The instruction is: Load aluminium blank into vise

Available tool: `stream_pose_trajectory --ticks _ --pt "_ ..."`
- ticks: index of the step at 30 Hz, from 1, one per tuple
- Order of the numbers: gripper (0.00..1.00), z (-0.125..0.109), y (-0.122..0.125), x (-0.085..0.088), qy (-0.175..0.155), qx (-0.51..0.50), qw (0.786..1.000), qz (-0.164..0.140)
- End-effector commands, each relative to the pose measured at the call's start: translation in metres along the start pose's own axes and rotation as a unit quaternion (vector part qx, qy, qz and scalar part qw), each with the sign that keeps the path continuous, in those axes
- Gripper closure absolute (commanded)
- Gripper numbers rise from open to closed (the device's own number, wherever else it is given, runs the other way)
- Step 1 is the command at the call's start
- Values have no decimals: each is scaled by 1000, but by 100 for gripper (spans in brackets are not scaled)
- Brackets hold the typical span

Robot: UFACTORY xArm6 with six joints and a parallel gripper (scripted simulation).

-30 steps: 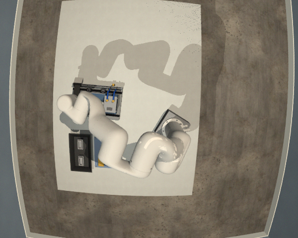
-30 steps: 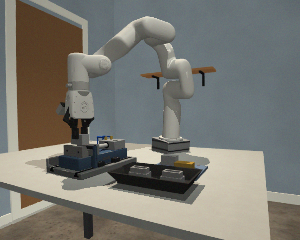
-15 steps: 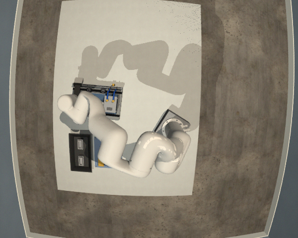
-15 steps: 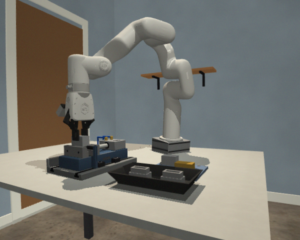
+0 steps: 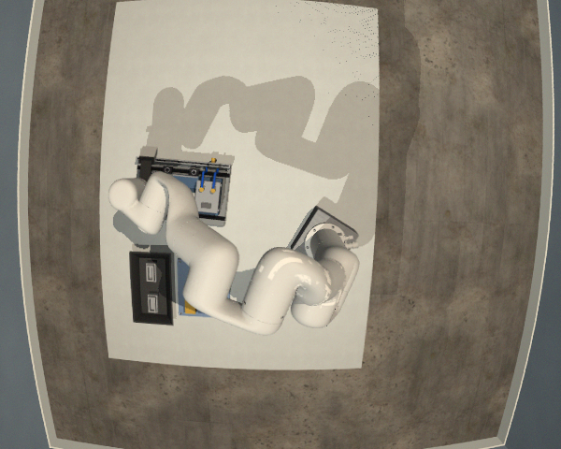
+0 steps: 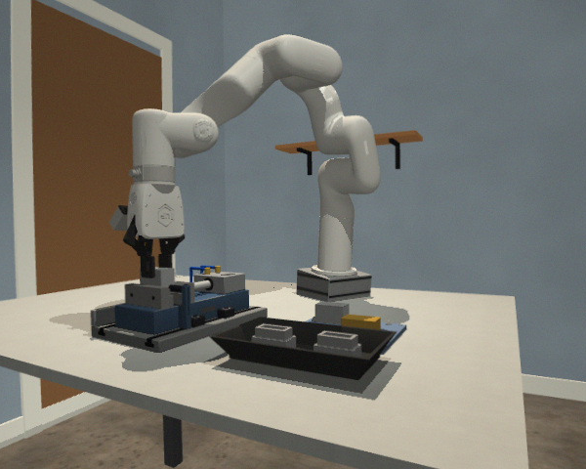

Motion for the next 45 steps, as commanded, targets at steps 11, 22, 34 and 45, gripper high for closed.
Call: stream_pose_trajectory --ticks 11,22,34,45 --pt "100 0 -1 -2 0 0 1000 3" --pt "100 0 -1 -3 0 0 1000 3" --pt "100 0 -1 -4 0 0 1000 3" --pt "100 0 -1 -4 0 0 1000 3"
Point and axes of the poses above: the point where the finger pads meet when closed, its own x axis back along the fingers, its own y axis across the jaws, z = x × y, the point moved 8 cm from there along x, back along the fingers, and after that the axes turned 15 degrees about -x, right-handed, at the moved point
